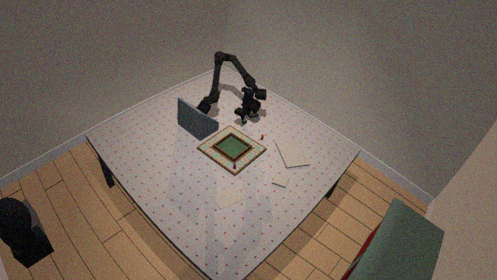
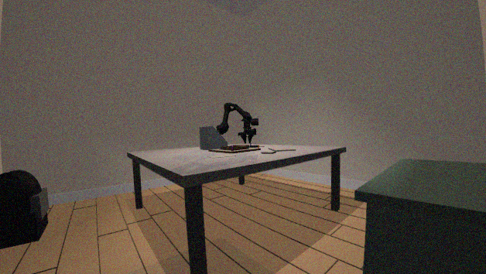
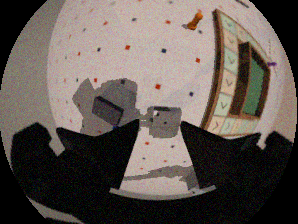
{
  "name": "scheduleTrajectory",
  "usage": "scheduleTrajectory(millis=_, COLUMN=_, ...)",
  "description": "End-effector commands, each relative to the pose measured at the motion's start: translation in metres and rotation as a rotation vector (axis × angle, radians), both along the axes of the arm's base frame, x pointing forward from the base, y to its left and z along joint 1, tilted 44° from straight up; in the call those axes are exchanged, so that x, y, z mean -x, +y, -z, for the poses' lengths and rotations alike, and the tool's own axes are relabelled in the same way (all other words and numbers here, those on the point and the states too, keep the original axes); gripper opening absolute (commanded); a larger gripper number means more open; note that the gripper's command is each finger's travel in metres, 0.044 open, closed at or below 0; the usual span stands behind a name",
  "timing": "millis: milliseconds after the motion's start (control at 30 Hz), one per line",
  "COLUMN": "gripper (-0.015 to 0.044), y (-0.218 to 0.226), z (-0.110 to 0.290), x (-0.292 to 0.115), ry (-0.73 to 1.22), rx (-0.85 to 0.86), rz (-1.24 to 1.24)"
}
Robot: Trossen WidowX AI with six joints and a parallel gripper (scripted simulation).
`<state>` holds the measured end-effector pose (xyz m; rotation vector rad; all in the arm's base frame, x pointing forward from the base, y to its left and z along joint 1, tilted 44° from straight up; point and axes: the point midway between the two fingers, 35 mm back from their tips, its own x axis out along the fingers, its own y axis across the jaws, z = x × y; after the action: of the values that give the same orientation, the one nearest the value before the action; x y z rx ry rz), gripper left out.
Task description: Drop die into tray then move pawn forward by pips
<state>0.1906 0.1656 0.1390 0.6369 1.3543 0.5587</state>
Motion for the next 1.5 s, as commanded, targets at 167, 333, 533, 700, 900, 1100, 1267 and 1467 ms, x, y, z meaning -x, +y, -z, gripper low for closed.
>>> scheduleTrajectory(millis=167, gripper=0.0275, y=0.008, z=0.012, x=-0.002, ry=0.010, rx=0.006, rz=0.004)
scheduleTrajectory(millis=333, gripper=0.0275, y=0.014, z=0.018, x=-0.003, ry=0.010, rx=0.006, rz=0.004)
scheduleTrajectory(millis=533, gripper=0.0275, y=0.020, z=0.024, x=-0.003, ry=0.010, rx=0.004, rz=0.004)
scheduleTrajectory(millis=700, gripper=0.0170, y=0.020, z=0.024, x=-0.003, ry=0.010, rx=0.004, rz=0.004)
scheduleTrajectory(millis=900, gripper=0.0110, y=0.020, z=0.024, x=-0.003, ry=0.010, rx=0.004, rz=0.004)
scheduleTrajectory(millis=1100, gripper=0.0031, y=0.019, z=0.024, x=-0.004, ry=0.010, rx=0.005, rz=0.004)
scheduleTrajectory(millis=1267, gripper=0.0000, y=0.004, z=0.012, x=-0.008, ry=0.010, rx=0.020, rz=0.001)
scheduleTrajectory(millis=1467, gripper=0.0000, y=-0.017, z=-0.005, x=-0.010, ry=0.012, rx=0.032, rz=-0.001)
